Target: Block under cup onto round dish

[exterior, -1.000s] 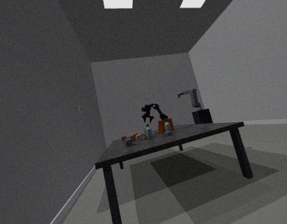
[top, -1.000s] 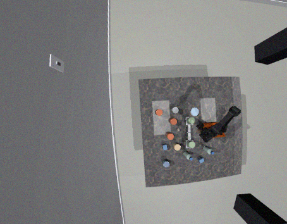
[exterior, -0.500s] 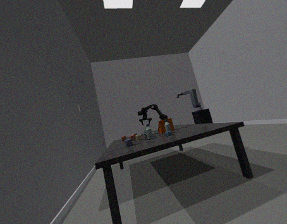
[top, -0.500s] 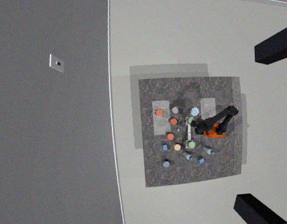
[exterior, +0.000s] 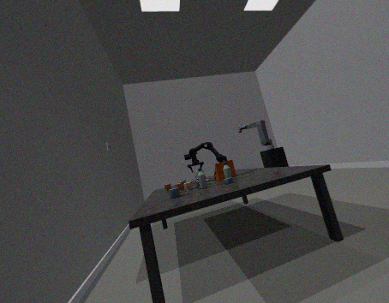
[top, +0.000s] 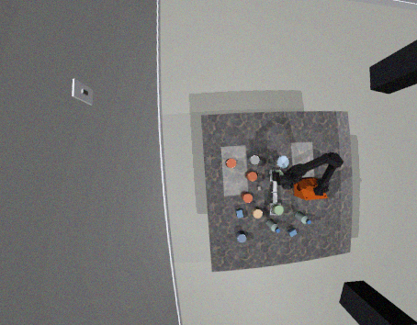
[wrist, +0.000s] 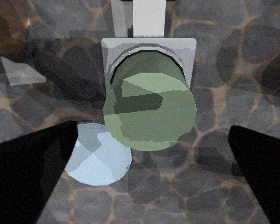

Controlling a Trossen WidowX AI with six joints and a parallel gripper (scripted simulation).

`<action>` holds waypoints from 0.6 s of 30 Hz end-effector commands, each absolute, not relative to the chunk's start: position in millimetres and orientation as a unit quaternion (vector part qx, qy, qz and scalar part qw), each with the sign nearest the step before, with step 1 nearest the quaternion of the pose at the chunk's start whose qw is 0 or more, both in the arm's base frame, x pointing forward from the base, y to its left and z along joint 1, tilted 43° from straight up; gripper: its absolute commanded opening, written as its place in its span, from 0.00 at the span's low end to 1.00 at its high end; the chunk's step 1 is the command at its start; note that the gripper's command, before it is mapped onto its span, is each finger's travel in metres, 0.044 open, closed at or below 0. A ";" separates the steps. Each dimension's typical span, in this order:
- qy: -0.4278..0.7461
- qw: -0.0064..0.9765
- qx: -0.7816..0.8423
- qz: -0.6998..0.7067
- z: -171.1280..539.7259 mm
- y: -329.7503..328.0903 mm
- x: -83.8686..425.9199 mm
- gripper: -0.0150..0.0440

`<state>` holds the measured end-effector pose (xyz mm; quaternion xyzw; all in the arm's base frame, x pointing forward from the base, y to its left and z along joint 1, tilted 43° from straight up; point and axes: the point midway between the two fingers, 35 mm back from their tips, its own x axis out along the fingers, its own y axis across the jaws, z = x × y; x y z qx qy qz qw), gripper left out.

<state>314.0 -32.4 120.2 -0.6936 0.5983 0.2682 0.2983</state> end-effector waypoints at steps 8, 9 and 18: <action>0.600 0.292 -0.692 0.276 107.4 -44.6 315.9 1.00; 0.600 0.292 -0.692 0.275 107.0 -44.9 316.0 1.00; 0.601 0.295 -0.691 0.273 97.8 -52.9 318.4 1.00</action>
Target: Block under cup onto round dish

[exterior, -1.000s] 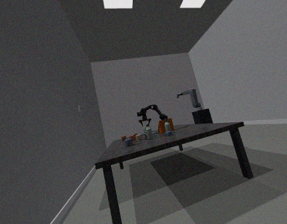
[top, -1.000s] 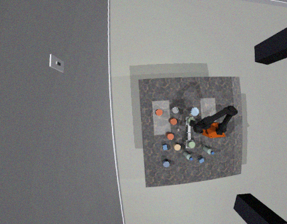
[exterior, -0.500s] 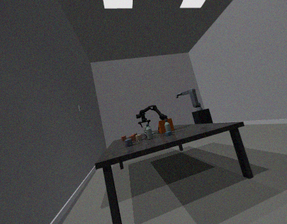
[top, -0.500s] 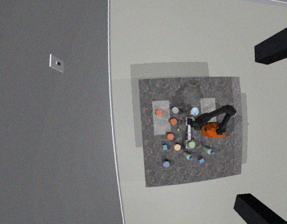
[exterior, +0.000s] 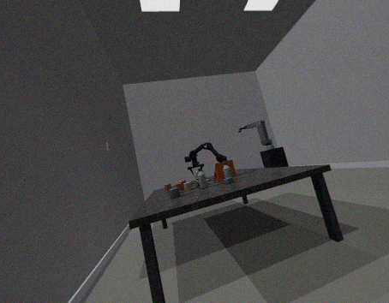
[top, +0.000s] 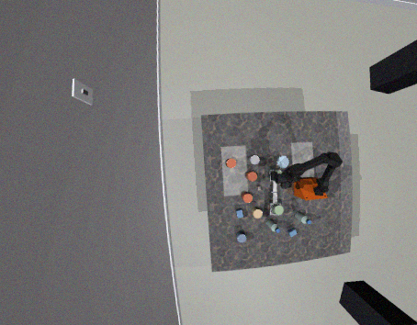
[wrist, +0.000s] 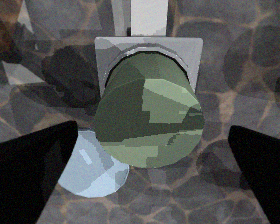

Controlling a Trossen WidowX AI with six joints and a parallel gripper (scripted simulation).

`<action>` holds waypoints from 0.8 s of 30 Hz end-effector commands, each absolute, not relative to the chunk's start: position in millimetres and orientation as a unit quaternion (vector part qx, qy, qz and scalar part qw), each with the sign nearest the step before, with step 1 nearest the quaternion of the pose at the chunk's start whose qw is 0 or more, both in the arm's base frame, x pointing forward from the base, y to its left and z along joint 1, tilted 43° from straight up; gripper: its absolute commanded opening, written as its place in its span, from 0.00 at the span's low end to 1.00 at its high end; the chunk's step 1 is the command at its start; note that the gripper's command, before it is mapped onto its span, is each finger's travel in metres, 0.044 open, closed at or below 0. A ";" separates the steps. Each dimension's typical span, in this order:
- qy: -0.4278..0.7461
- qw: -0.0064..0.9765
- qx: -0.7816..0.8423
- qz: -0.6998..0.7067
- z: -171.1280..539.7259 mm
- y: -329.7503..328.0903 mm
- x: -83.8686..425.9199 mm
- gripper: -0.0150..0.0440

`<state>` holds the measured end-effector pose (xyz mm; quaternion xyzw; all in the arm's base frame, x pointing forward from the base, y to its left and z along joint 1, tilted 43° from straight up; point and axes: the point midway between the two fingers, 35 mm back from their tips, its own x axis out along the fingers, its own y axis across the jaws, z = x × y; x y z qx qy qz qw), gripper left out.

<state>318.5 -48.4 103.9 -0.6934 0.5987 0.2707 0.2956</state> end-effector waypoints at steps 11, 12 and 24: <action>0.602 0.295 -0.690 0.273 84.9 -64.6 321.1 1.00; 0.601 0.295 -0.690 0.273 83.6 -65.7 321.3 1.00; 0.600 0.292 -0.692 0.274 69.5 -79.3 323.2 1.00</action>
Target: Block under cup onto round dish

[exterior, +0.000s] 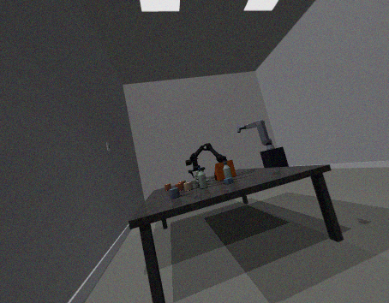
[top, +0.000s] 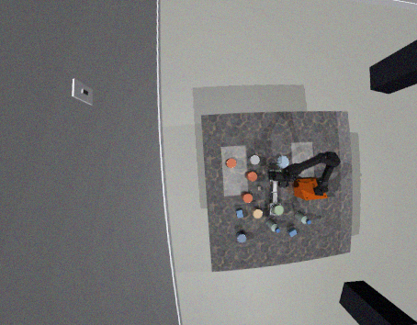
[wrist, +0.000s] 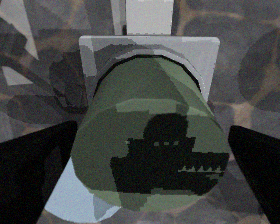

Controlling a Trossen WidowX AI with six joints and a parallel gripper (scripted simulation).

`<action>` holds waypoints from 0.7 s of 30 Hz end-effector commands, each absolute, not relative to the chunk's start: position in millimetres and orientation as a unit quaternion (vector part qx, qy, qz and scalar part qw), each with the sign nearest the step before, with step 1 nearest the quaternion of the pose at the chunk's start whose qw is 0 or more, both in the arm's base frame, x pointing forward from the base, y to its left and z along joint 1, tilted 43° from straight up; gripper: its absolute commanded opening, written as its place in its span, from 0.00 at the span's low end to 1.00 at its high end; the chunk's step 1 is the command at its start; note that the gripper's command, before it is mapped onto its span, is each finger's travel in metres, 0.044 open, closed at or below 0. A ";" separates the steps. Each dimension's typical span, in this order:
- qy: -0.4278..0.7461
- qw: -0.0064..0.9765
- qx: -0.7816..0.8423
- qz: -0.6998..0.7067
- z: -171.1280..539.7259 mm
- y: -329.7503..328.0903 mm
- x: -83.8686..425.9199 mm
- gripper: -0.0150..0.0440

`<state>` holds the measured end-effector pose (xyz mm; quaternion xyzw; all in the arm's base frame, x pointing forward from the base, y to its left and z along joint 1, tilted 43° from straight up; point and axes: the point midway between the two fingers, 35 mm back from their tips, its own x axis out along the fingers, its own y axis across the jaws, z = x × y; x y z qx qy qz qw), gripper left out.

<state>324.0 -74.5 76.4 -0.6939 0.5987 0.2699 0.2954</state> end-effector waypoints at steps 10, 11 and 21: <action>0.600 0.291 -0.693 0.275 63.2 -85.7 323.6 0.87; 0.600 0.291 -0.693 0.275 63.2 -85.7 323.6 0.86; 0.600 0.291 -0.693 0.275 63.6 -85.2 323.6 0.64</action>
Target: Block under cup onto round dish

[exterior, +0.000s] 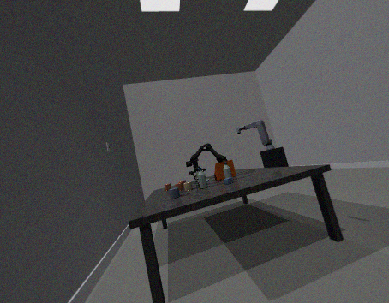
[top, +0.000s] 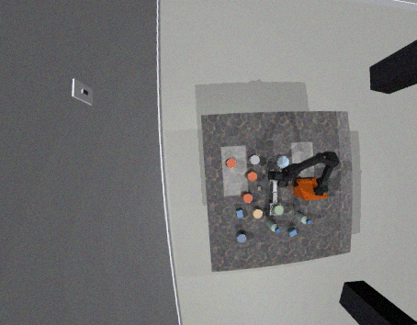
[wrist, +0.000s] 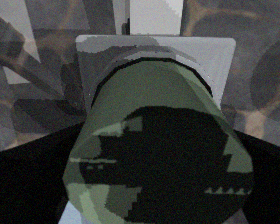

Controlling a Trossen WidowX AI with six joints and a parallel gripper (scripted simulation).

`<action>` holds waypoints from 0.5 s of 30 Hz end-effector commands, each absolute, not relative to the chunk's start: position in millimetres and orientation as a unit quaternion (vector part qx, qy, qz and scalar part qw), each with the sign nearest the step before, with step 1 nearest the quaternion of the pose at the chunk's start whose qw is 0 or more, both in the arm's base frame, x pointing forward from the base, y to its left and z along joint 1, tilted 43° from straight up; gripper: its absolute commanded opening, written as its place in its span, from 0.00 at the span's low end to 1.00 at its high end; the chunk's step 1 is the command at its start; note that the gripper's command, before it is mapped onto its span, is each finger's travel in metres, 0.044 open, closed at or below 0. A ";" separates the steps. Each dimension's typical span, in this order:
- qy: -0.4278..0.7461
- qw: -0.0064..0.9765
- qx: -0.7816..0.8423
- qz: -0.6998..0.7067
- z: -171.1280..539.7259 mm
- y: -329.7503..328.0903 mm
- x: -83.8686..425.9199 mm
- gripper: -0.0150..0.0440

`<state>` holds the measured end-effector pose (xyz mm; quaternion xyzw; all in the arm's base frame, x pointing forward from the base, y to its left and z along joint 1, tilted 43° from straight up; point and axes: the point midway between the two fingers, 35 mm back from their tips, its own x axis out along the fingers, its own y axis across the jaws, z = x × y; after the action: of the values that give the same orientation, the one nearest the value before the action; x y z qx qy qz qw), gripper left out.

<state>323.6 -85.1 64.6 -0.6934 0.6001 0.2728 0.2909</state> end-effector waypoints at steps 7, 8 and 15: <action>0.600 0.292 -0.692 0.276 68.4 -79.8 324.4 0.33; 0.600 0.292 -0.692 0.276 69.2 -78.8 324.5 0.29; 0.599 0.293 -0.692 0.277 74.9 -72.4 325.1 0.25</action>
<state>324.1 -77.2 71.7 -0.6914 0.6015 0.2758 0.2900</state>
